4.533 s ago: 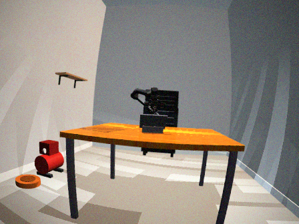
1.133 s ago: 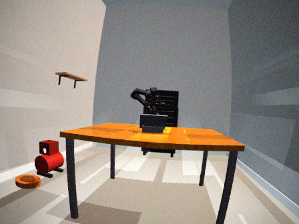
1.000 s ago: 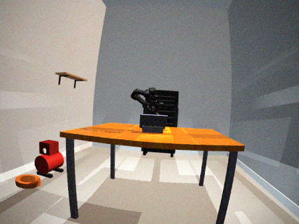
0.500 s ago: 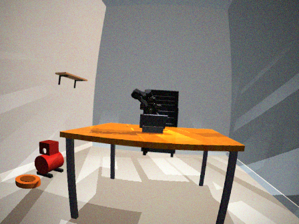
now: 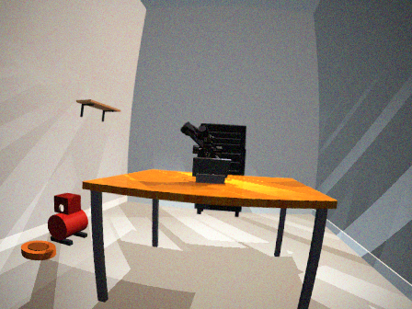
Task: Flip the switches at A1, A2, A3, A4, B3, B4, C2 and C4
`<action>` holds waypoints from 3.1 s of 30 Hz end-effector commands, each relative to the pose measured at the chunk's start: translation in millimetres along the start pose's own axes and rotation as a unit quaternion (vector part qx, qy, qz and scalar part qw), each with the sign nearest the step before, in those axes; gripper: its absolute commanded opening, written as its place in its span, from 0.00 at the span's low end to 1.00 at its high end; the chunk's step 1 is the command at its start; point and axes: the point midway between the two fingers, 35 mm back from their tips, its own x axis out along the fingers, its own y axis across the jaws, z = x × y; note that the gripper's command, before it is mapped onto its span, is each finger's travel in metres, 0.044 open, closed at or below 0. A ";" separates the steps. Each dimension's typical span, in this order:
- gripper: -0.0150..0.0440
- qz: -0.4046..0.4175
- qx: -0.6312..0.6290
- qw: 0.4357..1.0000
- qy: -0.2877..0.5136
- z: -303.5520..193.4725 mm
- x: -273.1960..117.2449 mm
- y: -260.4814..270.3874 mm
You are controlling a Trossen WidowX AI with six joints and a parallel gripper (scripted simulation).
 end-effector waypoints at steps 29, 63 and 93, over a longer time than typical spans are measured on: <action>0.25 0.001 -0.001 1.000 -0.001 0.3 4.8 0.4; 0.25 0.001 -0.001 1.000 -0.001 0.4 9.3 0.4; 0.25 0.003 -0.002 1.000 -0.025 -61.0 -20.3 33.4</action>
